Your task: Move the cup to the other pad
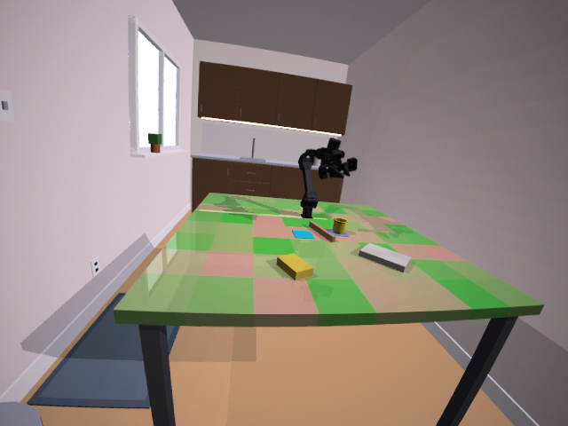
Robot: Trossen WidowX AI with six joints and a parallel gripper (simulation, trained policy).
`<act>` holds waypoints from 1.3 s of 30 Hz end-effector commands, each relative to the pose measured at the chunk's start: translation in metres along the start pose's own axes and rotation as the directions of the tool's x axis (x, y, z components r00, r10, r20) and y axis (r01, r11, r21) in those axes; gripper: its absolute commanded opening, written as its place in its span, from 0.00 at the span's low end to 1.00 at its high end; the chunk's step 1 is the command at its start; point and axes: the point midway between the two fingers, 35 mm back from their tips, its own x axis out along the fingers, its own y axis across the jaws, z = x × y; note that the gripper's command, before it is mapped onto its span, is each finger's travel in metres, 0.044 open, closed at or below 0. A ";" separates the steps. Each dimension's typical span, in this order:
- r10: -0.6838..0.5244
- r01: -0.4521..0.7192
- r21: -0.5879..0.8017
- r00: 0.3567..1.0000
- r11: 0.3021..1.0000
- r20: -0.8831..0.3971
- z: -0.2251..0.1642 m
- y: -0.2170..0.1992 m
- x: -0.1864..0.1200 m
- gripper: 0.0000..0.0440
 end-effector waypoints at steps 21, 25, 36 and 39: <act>-0.004 0.102 0.310 0.953 0.945 -0.303 -0.018 0.029 -0.001 0.35; -0.010 0.144 0.353 0.934 0.924 -0.356 -0.023 0.033 -0.001 0.35; -0.039 0.287 0.436 0.868 0.853 -0.495 -0.037 0.040 -0.003 0.36; -0.050 0.330 0.447 0.846 0.832 -0.531 -0.042 0.042 -0.003 0.35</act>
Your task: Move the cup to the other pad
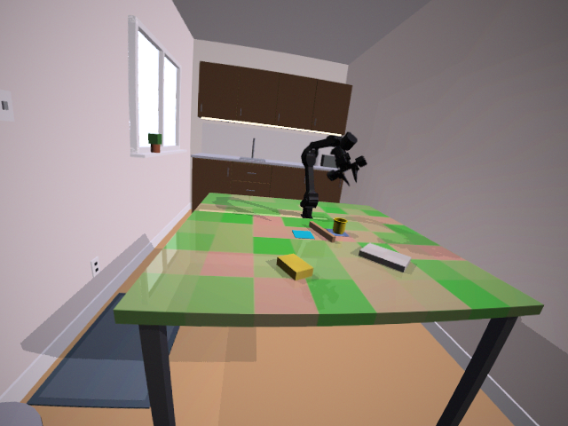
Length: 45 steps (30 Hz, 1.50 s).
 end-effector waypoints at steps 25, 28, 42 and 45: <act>-0.344 0.382 0.141 0.909 0.913 -0.233 -0.038 -0.042 0.030 0.35; -0.384 0.427 0.137 0.887 0.894 -0.255 -0.042 -0.048 0.034 0.35; -0.556 0.617 0.105 0.761 0.780 -0.334 -0.061 -0.080 0.050 0.37; -0.584 0.648 0.101 0.735 0.755 -0.344 -0.065 -0.086 0.053 0.38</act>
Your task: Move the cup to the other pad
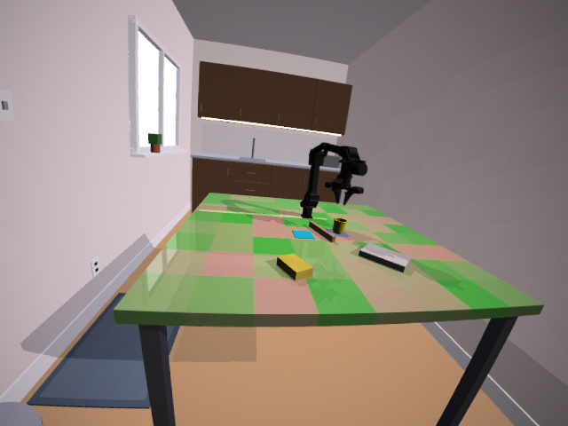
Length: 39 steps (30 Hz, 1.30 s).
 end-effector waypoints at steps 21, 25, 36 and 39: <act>-0.192 0.193 0.060 0.981 0.979 -0.010 -0.007 -0.018 0.063 0.44; -0.208 0.208 0.058 0.978 0.976 -0.009 -0.008 -0.020 0.074 0.44; -0.234 0.234 0.022 0.972 0.972 -0.007 -0.011 -0.025 0.106 0.44; -0.237 0.237 0.003 0.971 0.971 -0.008 -0.012 -0.026 0.116 0.44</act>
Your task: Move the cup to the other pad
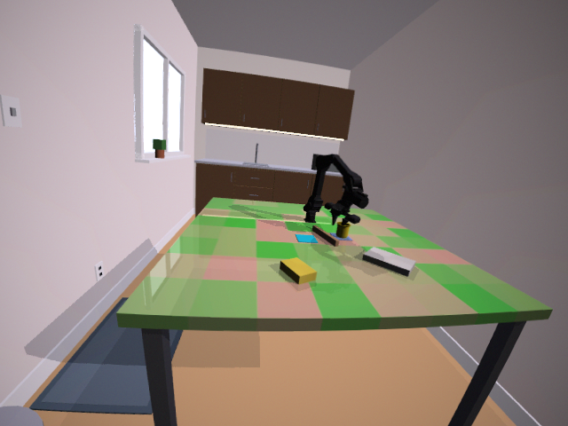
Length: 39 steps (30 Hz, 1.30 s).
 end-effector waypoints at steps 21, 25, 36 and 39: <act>0.063 -0.062 -0.045 0.998 0.997 0.021 0.009 -0.003 -0.005 0.00; 0.090 -0.090 -0.007 0.996 0.996 0.021 0.013 -0.005 -0.018 0.00; 0.162 -0.165 0.099 0.986 0.981 0.040 0.033 -0.010 -0.051 0.00; 0.180 -0.185 0.125 0.982 0.975 0.051 0.041 -0.010 -0.056 0.00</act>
